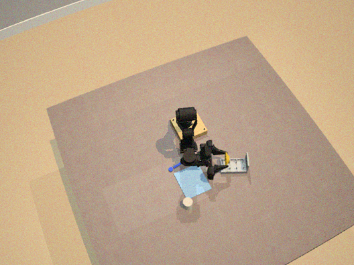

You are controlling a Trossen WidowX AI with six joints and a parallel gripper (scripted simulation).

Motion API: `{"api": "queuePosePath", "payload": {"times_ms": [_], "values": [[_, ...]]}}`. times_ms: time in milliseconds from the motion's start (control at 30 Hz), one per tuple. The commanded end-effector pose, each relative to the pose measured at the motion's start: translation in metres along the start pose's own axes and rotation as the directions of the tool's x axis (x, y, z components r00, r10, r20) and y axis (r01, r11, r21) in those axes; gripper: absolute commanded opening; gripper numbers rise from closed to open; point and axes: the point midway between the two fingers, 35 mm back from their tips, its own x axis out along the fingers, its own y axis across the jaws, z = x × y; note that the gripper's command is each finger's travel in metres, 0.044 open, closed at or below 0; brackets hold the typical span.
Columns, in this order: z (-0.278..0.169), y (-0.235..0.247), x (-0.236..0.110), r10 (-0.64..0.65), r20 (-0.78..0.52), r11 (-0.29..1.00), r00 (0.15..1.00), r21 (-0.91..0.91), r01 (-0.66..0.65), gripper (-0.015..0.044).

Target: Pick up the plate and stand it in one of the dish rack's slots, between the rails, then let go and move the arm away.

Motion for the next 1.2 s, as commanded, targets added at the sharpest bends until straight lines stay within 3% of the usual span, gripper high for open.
{"api": "queuePosePath", "payload": {"times_ms": [0, 300, 733, 1167], "values": [[-0.006, -0.001, 0.004, 0.001, -0.002, 1.000, 1.000, -0.010, -0.001, 0.0000], [-0.031, 0.000, 0.007, 0.004, -0.009, 1.000, 1.000, -0.017, -0.005, 0.0000], [-0.026, 0.001, 0.006, 0.003, -0.008, 1.000, 1.000, -0.004, -0.003, 0.0000], [-0.026, 0.001, 0.007, 0.003, -0.008, 1.000, 1.000, -0.011, -0.003, 0.0341]]}}
